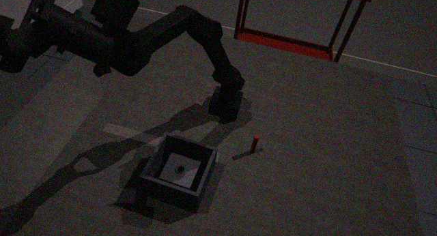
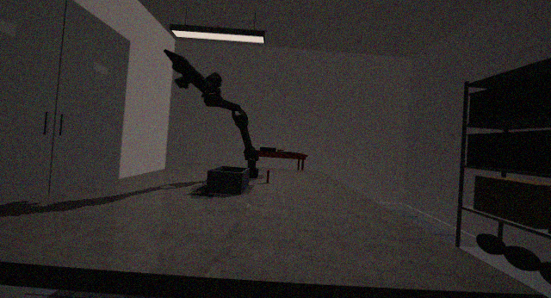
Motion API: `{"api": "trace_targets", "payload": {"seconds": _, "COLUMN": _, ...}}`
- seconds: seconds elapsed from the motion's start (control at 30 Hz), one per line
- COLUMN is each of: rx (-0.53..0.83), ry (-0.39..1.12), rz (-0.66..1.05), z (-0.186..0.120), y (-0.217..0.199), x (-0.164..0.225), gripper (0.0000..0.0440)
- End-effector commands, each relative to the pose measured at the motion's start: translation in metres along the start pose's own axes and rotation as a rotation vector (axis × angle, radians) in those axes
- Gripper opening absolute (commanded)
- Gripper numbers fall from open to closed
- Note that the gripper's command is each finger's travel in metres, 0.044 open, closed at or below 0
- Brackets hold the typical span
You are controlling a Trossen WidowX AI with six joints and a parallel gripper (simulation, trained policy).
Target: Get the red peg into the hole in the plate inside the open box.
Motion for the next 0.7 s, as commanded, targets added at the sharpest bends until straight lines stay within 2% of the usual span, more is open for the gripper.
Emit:
{"api": "trace_targets", "payload": {"seconds": 0.0, "rx": 0.011, "ry": -0.002, "rz": -0.023, "z": -0.001, "y": 0.0, "x": 0.0, "gripper": 0.0426}}
{"api": "trace_targets", "payload": {"seconds": 0.03, "rx": 0.025, "ry": -0.008, "rz": -0.048, "z": -0.002, "y": -0.001, "x": 0.0, "gripper": 0.044}}
{"api": "trace_targets", "payload": {"seconds": 0.33, "rx": 0.203, "ry": -0.093, "rz": -0.285, "z": -0.025, "y": -0.013, "x": -0.016, "gripper": 0.044}}
{"api": "trace_targets", "payload": {"seconds": 0.67, "rx": 0.467, "ry": -0.181, "rz": -0.494, "z": -0.076, "y": -0.033, "x": -0.027, "gripper": 0.044}}
Point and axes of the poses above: the point midway between the two fingers, 35 mm back from their tips, its own z axis out along the fingers, its own y axis across the jaws, x = y × z, the point moved 2 cm from there along -z, back along the fingers, and after that the axes turned 10 degrees about z, right-handed, at the moved point
